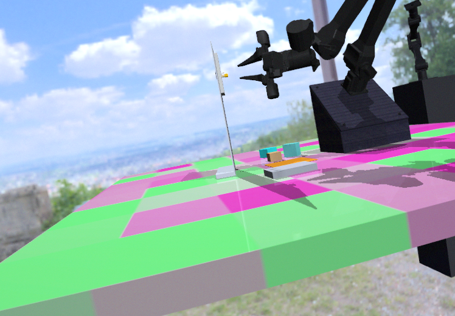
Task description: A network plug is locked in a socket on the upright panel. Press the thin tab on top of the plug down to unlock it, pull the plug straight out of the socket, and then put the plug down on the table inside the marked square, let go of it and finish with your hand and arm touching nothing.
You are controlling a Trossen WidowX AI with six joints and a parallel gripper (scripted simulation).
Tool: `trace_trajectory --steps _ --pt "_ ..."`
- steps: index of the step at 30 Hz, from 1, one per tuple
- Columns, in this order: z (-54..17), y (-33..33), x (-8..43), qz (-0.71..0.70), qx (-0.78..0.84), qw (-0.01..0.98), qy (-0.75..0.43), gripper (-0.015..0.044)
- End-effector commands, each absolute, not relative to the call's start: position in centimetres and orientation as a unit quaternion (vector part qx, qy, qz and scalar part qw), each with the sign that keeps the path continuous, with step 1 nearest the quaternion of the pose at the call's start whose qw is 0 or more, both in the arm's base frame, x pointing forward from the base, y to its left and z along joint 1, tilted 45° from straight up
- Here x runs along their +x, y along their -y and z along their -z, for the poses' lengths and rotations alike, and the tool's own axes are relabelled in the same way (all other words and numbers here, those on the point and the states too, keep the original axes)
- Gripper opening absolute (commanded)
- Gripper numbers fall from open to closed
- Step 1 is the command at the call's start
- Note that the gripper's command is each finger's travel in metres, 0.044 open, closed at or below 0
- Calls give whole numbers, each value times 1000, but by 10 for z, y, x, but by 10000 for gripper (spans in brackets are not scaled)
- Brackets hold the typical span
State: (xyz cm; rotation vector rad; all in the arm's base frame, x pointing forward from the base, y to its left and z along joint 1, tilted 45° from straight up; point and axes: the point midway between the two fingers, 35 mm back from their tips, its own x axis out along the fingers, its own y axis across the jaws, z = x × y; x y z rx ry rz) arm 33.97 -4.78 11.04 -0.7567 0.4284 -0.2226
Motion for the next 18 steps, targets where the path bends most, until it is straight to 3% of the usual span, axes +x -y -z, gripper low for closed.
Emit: trace_trajectory --steps 1,18 --pt "-111 48 345 105 -367 901 -205 156" --pt "-108 51 365 106 -367 901 -205 156"
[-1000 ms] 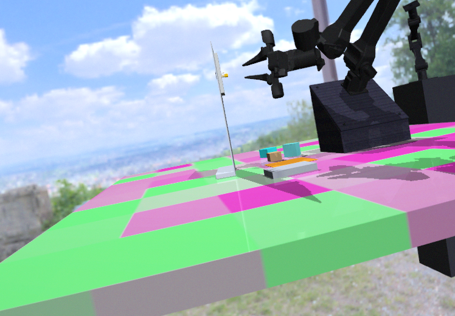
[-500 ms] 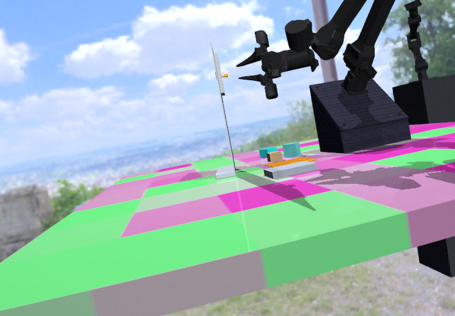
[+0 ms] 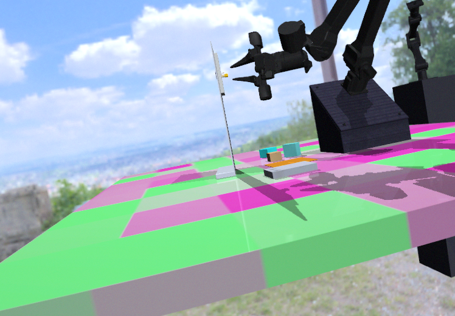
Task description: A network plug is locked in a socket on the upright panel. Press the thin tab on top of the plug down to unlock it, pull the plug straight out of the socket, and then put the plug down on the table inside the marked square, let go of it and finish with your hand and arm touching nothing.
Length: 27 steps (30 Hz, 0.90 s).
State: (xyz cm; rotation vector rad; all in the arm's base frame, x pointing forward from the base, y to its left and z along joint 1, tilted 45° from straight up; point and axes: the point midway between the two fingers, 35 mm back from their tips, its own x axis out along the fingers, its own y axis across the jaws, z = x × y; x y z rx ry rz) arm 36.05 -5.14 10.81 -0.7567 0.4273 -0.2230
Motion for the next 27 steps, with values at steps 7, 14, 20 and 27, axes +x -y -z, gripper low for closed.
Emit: trace_trajectory --steps 7,14,20,27 --pt "-106 53 373 106 -367 901 -204 156" --pt "-104 55 381 106 -367 901 -204 156" --pt "-103 55 384 106 -367 901 -204 143" --pt "-103 55 384 106 -367 901 -204 96"
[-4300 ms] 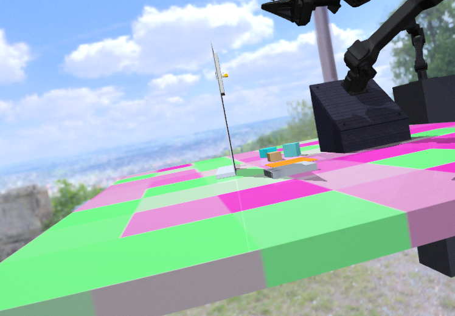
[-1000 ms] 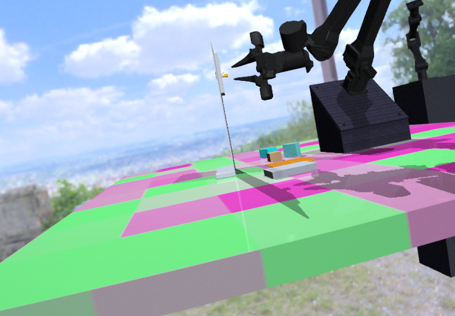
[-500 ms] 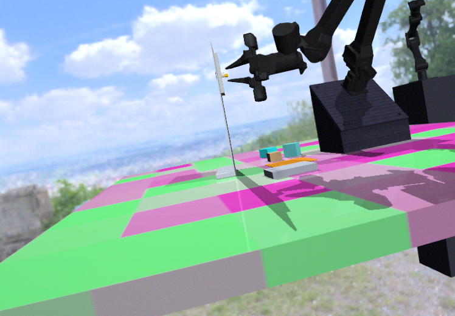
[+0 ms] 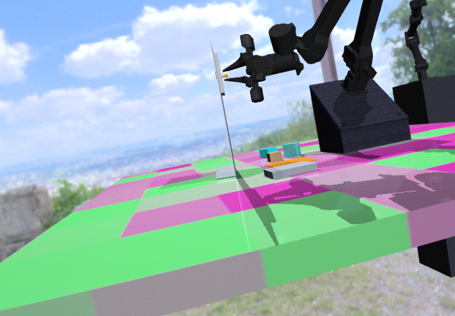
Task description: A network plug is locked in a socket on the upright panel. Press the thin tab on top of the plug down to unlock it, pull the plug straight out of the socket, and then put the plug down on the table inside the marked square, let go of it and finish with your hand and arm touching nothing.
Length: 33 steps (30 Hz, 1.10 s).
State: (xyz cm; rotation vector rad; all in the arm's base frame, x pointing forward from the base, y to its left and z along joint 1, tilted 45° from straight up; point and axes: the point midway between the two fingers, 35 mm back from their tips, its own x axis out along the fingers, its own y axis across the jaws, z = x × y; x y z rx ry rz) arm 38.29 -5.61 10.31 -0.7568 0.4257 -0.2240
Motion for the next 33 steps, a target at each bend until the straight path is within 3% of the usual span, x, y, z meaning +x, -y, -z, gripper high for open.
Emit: trace_trajectory --steps 1,14,33 --pt "-103 55 384 106 -367 901 -204 89" --pt "-103 55 384 106 -367 901 -204 3" --pt "-104 55 376 106 -367 901 -204 0"
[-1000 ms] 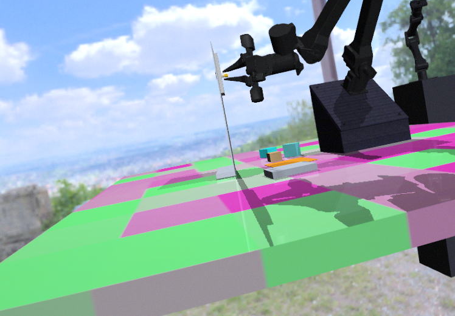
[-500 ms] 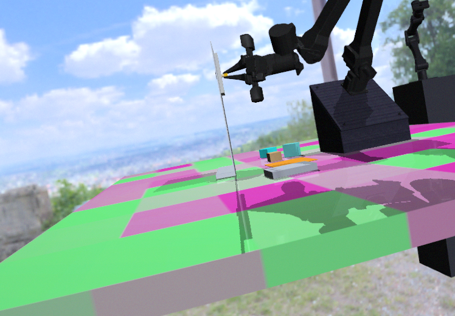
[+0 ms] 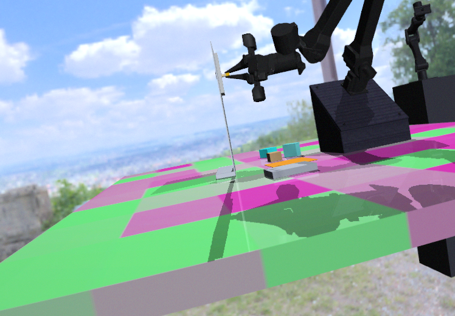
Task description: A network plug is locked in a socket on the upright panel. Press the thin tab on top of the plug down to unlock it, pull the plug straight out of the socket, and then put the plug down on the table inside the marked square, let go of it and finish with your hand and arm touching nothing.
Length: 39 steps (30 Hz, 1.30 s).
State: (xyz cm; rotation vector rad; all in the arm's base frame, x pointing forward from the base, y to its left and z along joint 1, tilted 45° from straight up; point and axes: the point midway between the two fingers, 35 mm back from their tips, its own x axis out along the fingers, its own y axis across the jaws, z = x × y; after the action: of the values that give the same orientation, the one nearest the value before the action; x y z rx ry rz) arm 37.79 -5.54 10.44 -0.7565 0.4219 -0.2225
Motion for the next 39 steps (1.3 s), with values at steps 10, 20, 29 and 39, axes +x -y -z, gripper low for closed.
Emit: trace_trajectory --steps 10,20,29,39 --pt "-105 54 370 106 -367 901 -204 0" --pt "-106 53 365 106 -367 901 -205 0" --pt "-107 52 361 106 -367 901 -205 0" --pt "-108 50 357 106 -367 901 -205 0"
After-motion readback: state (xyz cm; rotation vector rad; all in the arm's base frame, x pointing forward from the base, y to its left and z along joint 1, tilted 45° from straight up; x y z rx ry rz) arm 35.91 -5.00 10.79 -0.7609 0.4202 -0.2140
